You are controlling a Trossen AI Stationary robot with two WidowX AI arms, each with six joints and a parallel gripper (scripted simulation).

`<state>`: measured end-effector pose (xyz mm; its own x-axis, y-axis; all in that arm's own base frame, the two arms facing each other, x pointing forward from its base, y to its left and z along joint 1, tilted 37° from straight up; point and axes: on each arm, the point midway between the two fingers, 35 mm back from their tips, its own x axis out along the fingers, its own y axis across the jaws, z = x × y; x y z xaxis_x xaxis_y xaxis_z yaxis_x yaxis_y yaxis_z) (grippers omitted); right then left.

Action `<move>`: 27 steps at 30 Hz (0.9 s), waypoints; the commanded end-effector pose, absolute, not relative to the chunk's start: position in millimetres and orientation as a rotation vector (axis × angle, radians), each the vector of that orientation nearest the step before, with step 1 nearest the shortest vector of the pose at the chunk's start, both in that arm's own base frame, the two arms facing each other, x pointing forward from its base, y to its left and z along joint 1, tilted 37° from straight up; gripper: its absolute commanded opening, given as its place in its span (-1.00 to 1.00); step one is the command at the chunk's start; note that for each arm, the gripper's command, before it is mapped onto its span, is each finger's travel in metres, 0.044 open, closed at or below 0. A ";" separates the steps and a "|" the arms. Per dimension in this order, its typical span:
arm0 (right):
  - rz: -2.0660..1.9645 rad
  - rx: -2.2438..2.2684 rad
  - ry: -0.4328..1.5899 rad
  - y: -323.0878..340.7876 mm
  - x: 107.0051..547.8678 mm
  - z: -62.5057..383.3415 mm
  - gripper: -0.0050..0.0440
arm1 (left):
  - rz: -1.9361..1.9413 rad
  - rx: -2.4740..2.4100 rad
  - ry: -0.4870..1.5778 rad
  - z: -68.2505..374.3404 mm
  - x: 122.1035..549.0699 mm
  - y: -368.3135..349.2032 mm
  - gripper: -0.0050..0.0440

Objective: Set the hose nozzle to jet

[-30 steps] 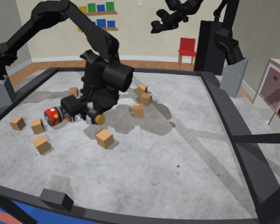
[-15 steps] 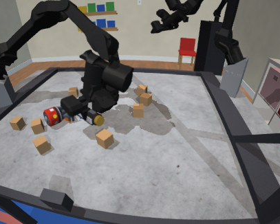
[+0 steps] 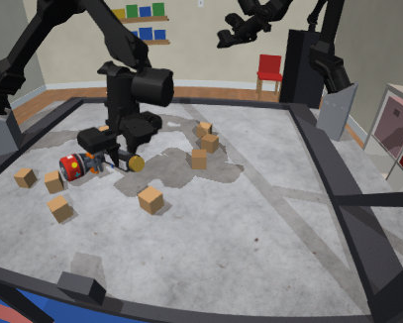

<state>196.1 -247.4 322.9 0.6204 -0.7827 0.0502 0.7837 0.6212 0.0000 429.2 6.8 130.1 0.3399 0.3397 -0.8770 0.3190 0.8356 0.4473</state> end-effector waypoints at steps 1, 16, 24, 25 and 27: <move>-0.901 -0.031 -0.072 -245.3 194.1 332.2 0.86 | 0.009 0.614 1.181 146.3 428.2 4.9 -0.11; -0.901 -0.031 -0.072 -245.3 194.1 332.2 0.86 | -0.037 0.611 1.047 151.7 411.3 6.2 -0.11; -0.901 -0.031 -0.072 -245.3 194.1 332.2 0.86 | -0.062 0.606 0.968 154.8 402.3 7.2 -0.11; -0.901 -0.031 -0.072 -245.3 194.1 332.2 0.86 | -0.066 0.604 0.955 155.4 401.2 7.6 -0.11; -0.901 -0.031 -0.072 -245.3 194.1 332.2 0.86 | -0.074 0.602 0.928 156.6 398.6 8.0 -0.11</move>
<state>196.1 -247.4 322.9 0.6204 -0.7827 0.0502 0.7837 0.6212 0.0000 402.6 8.2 142.8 0.5531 0.2180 -0.8041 0.3228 0.8337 0.4481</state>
